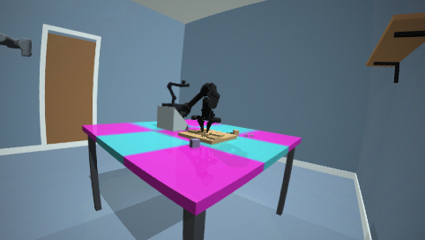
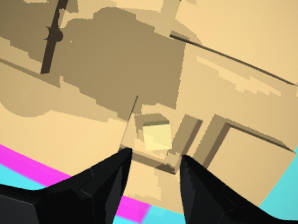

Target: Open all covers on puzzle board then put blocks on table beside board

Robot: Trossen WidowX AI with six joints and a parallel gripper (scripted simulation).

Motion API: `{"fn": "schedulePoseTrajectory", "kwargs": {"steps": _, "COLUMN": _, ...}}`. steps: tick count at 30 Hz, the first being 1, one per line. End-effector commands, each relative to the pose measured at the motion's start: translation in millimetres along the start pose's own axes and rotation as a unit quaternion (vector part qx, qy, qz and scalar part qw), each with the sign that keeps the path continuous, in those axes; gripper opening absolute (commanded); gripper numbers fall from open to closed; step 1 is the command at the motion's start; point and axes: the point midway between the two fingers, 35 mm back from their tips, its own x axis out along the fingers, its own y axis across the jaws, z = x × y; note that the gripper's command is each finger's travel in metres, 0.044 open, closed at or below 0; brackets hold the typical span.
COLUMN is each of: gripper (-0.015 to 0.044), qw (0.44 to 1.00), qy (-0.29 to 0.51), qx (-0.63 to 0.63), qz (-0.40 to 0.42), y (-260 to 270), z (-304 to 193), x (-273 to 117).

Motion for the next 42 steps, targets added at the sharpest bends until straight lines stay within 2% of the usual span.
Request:
{"fn": "schedulePoseTrajectory", "kwargs": {"steps": 1, "gripper": 0.0144, "qw": 1.000, "qy": -0.001, "qx": -0.031, "qz": -0.002, "y": -0.6, "z": 0.5, "x": 0.6}}
{"fn": "schedulePoseTrajectory", "kwargs": {"steps": 13, "gripper": 0.0144, "qw": 0.993, "qy": -0.001, "qx": -0.116, "qz": -0.002, "y": -0.5, "z": 0.9, "x": 2.1}}
{"fn": "schedulePoseTrajectory", "kwargs": {"steps": 42, "gripper": 0.0144, "qw": 0.993, "qy": -0.001, "qx": -0.117, "qz": -0.002, "y": -1.1, "z": 0.8, "x": 18.5}}
